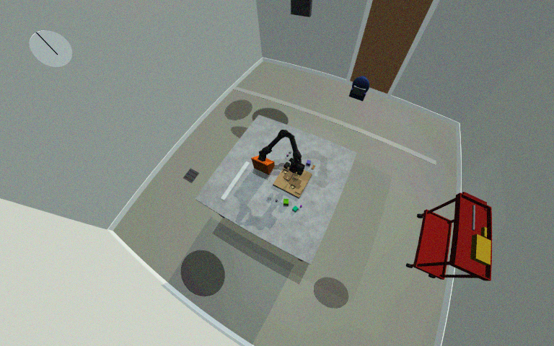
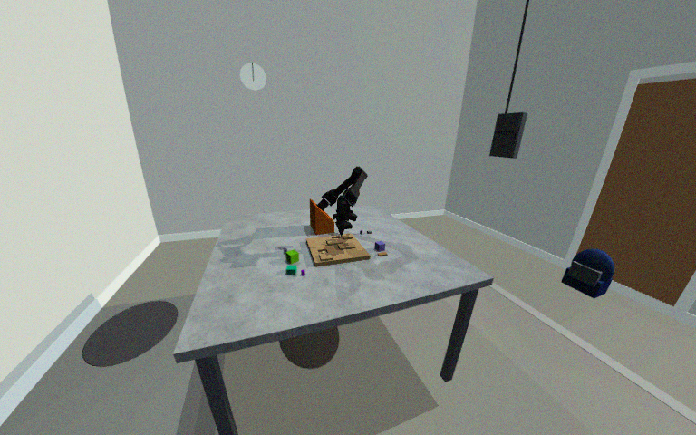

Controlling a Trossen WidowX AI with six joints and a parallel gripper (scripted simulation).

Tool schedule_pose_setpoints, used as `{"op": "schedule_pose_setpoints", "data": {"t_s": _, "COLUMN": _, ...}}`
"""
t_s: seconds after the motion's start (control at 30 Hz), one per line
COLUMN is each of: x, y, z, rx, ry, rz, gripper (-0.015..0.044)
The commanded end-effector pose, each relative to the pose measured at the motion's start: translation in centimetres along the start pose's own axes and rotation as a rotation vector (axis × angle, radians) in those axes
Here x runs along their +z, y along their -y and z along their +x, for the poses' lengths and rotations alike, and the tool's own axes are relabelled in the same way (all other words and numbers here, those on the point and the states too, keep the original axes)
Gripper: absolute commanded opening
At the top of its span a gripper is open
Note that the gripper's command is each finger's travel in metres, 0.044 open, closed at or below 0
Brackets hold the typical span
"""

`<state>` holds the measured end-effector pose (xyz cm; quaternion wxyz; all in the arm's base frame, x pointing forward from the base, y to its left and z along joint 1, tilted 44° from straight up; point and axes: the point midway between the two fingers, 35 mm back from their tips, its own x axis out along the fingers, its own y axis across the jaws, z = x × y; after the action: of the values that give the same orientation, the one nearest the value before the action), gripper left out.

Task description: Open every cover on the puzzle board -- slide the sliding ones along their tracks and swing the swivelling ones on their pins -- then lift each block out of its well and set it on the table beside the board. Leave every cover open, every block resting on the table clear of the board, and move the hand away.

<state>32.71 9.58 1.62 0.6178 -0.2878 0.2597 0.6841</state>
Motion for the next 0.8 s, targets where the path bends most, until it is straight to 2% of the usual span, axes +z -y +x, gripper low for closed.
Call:
{"op": "schedule_pose_setpoints", "data": {"t_s": 0.0, "x": 0.0, "y": 0.0, "z": 0.0, "rx": 0.001, "ry": -0.001, "rz": -0.004, "gripper": 0.0000}}
{"op": "schedule_pose_setpoints", "data": {"t_s": 0.77, "x": -0.1, "y": 0.1, "z": 1.9, "rx": 0.001, "ry": -0.002, "rz": -0.004, "gripper": 0.0000}}
